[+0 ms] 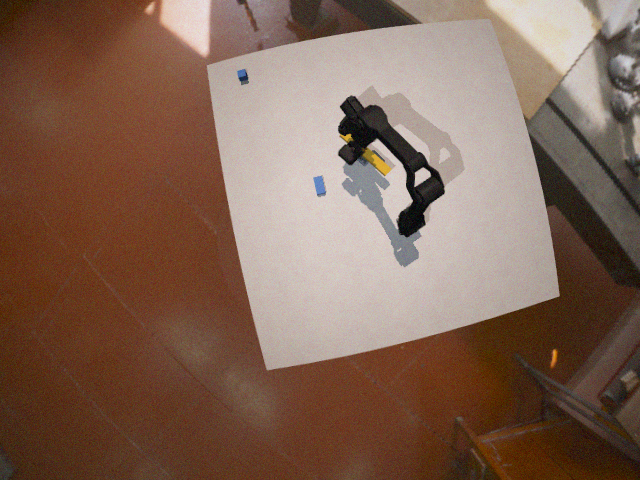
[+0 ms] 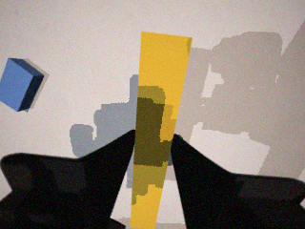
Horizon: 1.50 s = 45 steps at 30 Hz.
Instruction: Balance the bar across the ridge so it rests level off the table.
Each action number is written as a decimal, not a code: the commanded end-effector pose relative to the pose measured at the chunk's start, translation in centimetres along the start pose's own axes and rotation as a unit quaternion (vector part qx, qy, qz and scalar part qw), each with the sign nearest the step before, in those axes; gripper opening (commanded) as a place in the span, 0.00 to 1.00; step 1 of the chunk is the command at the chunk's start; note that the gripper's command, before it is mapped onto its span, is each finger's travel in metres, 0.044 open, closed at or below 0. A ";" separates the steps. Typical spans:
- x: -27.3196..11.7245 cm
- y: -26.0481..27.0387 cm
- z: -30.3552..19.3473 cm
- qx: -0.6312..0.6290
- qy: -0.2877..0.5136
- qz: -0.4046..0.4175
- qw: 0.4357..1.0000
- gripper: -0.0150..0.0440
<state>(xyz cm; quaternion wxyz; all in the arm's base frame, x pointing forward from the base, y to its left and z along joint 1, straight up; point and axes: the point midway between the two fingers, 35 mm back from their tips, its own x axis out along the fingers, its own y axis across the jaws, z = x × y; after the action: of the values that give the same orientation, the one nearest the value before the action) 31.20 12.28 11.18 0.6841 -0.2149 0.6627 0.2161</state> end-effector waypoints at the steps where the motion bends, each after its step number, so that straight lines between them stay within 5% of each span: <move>1: 0.0 0.0 0.0 0.000 0.000 0.000 1.000 0.55; 22: 0.0 0.0 0.0 0.000 0.000 0.000 1.000 0.57; 32: 0.0 0.0 0.0 0.000 0.000 0.000 1.000 1.00; 36: -0.7 0.0 0.1 0.000 0.000 0.000 1.000 1.00; 45: -9.8 0.0 0.0 0.000 -0.004 -0.001 1.000 1.00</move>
<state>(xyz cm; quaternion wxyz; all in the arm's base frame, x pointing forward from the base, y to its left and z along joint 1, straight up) 31.31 12.33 18.84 0.6864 -0.2148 0.6602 0.2163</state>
